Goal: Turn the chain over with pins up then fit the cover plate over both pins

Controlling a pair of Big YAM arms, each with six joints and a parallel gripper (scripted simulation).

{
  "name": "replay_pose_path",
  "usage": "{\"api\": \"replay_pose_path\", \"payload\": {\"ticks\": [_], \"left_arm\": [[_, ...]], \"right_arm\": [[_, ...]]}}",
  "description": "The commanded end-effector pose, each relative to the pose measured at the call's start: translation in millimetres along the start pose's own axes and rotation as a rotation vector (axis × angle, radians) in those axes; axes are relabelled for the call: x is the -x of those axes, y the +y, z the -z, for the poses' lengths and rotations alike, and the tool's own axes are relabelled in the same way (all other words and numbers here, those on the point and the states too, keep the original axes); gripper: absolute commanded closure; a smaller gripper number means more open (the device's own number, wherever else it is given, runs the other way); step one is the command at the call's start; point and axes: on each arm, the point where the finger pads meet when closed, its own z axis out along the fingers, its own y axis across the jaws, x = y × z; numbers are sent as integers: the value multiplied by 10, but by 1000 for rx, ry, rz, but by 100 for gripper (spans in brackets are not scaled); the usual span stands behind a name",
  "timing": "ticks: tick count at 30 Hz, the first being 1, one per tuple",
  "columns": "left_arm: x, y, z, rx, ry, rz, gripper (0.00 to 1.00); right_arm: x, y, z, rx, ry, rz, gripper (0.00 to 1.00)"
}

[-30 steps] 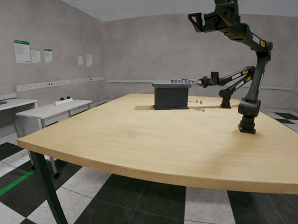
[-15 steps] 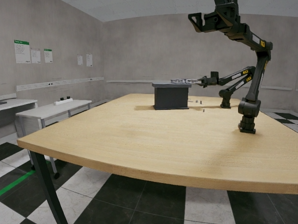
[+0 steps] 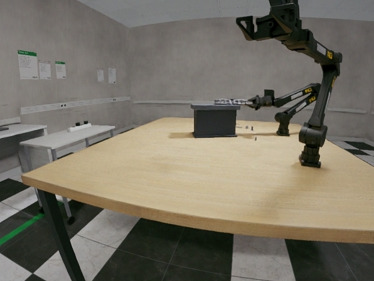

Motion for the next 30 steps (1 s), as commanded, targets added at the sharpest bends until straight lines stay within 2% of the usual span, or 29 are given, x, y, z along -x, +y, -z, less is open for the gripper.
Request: {"api": "replay_pose_path", "payload": {"ticks": [1,3,4,10,20,21,30], "left_arm": [[399,-25,45,-3,-78,2,0],[399,-25,45,-3,-78,2,0],[399,-25,45,-3,-78,2,0],[399,-25,45,-3,-78,2,0],[399,-25,45,-3,-78,2,0],[399,-25,45,-3,-78,2,0],[399,-25,45,-3,-78,2,0]], "right_arm": [[78,-272,-81,-32,-10,-42,81],[93,-222,-67,-31,-20,-50,81],[108,-338,-89,-52,-21,-54,81],[102,-394,-87,-66,-23,-96,81],[105,-349,-75,-57,-29,-152,81],[103,-433,-85,-75,-29,-157,81],[114,-464,-87,-84,-34,-189,81]]}}
